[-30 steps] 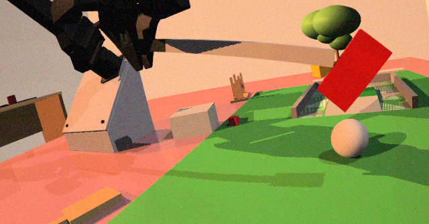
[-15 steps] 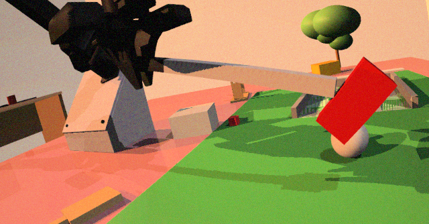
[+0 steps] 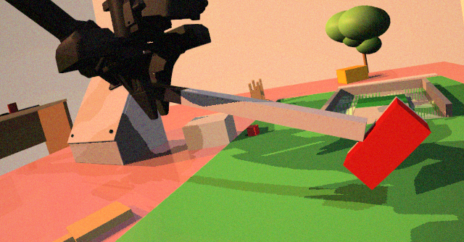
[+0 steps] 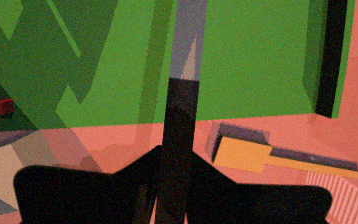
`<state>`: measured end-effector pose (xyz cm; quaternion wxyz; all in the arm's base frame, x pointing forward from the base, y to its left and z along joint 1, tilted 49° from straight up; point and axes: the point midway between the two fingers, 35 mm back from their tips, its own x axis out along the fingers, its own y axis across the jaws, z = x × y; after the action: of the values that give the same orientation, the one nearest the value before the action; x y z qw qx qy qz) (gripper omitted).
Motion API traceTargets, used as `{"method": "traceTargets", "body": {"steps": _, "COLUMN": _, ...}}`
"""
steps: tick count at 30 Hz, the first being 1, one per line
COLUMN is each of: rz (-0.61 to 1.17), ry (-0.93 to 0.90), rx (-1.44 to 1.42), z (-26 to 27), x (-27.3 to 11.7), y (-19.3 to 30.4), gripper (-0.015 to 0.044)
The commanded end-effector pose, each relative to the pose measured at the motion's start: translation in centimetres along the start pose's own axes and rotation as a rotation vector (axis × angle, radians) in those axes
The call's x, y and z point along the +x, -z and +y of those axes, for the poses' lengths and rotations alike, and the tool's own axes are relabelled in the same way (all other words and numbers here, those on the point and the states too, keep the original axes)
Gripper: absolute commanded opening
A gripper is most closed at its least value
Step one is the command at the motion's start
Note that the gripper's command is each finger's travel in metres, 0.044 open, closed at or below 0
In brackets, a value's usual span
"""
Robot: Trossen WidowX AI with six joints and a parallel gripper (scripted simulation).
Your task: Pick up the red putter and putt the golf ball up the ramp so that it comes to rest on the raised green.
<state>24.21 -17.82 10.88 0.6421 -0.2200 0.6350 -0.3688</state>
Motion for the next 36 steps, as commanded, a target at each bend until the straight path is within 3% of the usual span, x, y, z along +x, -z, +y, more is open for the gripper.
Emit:
{"method": "traceTargets", "body": {"steps": 1, "rz": 0.0, "ry": -0.003, "rx": -0.006, "z": 0.1, "x": 0.8, "y": 0.0, "gripper": 0.0}}
{"method": "traceTargets", "body": {"steps": 36, "rz": -0.001, "ry": 0.0, "rx": -0.005, "z": -2.9, "x": 2.1, "y": 0.0, "gripper": 0.0}}
